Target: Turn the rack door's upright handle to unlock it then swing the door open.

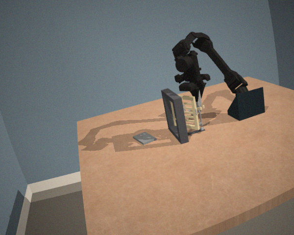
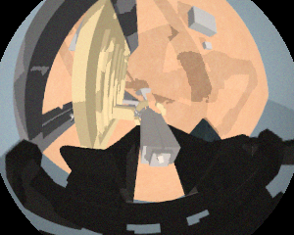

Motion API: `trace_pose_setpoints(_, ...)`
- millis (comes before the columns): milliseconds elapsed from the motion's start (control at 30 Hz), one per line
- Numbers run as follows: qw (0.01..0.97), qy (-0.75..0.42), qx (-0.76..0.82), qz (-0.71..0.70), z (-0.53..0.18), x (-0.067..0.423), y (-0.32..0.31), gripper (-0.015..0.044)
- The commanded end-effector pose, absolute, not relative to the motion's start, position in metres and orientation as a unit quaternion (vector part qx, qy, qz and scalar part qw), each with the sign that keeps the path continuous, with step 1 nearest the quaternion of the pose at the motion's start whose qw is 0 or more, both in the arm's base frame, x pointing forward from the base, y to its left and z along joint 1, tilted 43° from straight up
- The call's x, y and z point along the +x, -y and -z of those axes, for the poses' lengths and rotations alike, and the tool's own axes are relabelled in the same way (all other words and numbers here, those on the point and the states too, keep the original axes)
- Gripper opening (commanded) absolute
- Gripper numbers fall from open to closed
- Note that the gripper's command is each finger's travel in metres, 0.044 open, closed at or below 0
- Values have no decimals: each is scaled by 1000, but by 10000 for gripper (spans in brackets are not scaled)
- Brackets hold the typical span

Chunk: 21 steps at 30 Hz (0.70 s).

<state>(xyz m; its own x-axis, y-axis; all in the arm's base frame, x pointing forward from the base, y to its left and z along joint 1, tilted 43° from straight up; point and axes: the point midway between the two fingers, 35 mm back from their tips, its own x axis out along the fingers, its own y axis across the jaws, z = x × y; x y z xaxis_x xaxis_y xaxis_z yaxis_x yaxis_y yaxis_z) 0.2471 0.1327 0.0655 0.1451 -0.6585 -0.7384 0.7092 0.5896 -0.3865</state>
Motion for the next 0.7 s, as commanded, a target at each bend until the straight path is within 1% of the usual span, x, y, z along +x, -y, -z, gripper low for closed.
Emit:
trace_pose_setpoints(0,759,-490,-6,430,-70,243,-127,28)
trace_pose_setpoints(667,745,-559,-142,336,-97,230,-94,28)
